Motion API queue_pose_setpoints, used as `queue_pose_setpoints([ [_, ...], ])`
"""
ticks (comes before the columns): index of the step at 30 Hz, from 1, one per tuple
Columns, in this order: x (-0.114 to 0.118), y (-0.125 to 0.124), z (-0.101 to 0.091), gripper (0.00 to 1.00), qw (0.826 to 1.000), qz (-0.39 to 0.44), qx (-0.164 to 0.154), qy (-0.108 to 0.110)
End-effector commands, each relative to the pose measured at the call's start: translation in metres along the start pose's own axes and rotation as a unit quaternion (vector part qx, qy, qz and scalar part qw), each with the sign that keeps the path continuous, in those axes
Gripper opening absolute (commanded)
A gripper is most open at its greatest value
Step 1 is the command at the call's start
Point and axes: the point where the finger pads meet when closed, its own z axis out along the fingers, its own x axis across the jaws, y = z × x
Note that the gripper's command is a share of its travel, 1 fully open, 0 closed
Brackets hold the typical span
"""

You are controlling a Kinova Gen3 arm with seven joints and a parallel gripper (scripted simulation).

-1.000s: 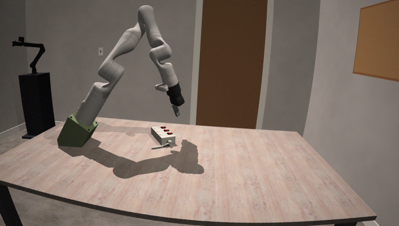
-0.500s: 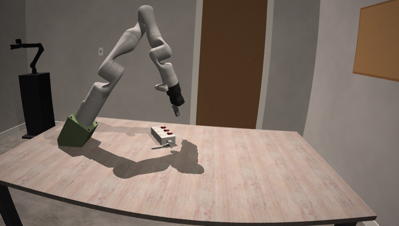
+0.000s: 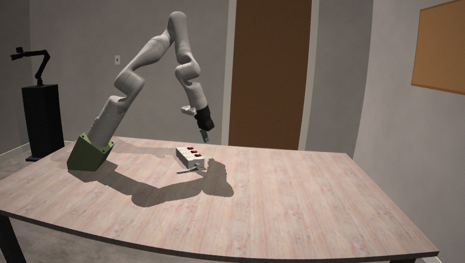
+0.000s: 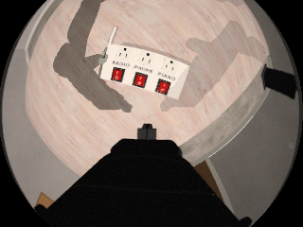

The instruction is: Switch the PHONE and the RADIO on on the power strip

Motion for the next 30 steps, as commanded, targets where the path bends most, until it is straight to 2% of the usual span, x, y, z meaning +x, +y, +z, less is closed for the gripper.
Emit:
queue_pose_setpoints([
  [1,-0.013,-0.014,0.017,0.00,1.000,0.010,0.003,-0.011],
  [4,-0.016,-0.023,0.031,0.00,1.000,0.013,0.003,-0.013],
  [7,-0.017,-0.027,0.037,0.00,1.000,0.014,0.004,-0.014],
  [30,-0.017,-0.027,0.038,0.00,1.000,0.014,0.004,-0.014],
])
